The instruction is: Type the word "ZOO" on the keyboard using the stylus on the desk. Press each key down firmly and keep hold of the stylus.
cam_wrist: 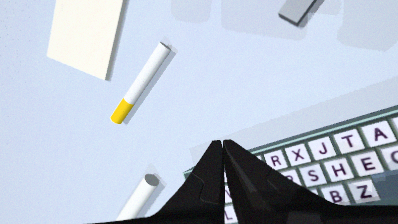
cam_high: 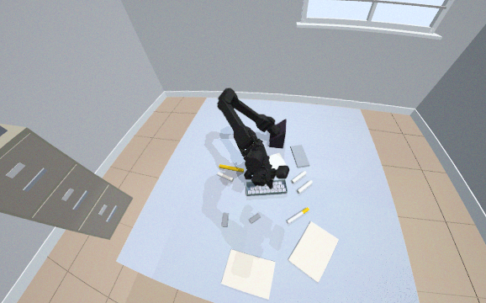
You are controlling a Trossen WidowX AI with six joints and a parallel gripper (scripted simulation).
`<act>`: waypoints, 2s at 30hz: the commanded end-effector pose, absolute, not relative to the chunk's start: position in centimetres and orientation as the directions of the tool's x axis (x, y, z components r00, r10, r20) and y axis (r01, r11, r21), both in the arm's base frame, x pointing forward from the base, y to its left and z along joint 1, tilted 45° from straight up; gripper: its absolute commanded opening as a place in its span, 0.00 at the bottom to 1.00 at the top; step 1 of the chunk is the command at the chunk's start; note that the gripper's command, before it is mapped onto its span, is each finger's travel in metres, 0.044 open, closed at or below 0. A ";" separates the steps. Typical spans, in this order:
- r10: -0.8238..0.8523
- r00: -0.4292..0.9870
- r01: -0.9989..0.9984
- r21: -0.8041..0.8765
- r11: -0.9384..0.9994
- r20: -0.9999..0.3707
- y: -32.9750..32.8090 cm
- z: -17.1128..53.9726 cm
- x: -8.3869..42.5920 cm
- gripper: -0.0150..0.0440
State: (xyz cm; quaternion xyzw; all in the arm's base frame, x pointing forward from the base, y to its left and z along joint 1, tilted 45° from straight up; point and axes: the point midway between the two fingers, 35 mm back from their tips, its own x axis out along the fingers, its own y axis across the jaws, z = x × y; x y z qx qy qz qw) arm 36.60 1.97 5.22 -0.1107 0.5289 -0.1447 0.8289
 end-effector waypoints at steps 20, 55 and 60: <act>-0.701 -0.023 -0.181 -0.686 0.704 -0.713 0.2 -3.1 32.1 0.25; -0.706 -0.022 -0.176 -0.693 0.699 -0.707 -8.2 5.1 33.6 0.25; -0.706 -0.024 -0.177 -0.692 0.700 -0.708 -6.9 3.9 30.6 0.25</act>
